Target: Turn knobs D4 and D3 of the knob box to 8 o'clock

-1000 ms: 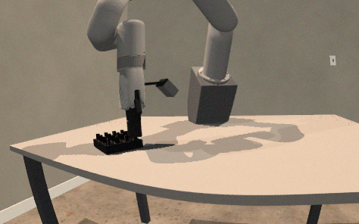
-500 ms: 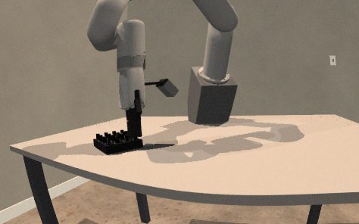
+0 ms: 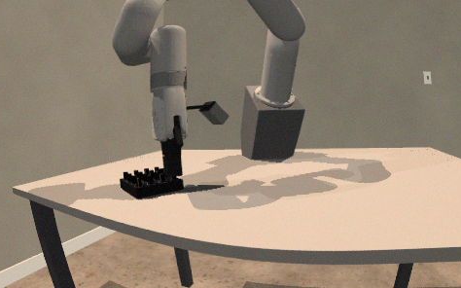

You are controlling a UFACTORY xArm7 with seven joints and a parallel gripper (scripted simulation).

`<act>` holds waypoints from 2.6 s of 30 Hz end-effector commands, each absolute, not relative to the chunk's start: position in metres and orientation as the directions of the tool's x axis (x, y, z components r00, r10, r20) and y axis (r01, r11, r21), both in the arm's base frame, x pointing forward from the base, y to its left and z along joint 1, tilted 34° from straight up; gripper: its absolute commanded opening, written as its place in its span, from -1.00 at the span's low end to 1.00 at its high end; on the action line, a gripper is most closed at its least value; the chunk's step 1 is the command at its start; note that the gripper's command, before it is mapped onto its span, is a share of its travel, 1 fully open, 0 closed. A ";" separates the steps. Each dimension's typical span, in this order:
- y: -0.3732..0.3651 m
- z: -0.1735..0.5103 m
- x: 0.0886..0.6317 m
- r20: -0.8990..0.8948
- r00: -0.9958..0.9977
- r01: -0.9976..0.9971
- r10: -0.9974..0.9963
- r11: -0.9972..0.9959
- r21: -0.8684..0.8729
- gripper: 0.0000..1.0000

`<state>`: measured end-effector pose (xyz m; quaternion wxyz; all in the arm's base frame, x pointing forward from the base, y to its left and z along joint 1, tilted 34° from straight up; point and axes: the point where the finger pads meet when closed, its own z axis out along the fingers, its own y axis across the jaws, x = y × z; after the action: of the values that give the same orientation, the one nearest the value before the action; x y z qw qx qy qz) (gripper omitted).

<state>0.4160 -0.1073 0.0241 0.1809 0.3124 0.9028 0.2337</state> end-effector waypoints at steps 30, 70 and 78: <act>-0.108 0.025 0.416 -0.380 -0.868 0.147 0.319 0.897 0.418 -0.84; -0.115 0.042 0.406 -0.380 -0.868 0.147 0.319 0.897 0.418 -0.61; -0.119 0.054 0.399 -0.380 -0.868 0.147 0.319 0.897 0.418 -0.61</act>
<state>0.4007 -0.1177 0.0509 0.2247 0.1226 0.9475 0.1917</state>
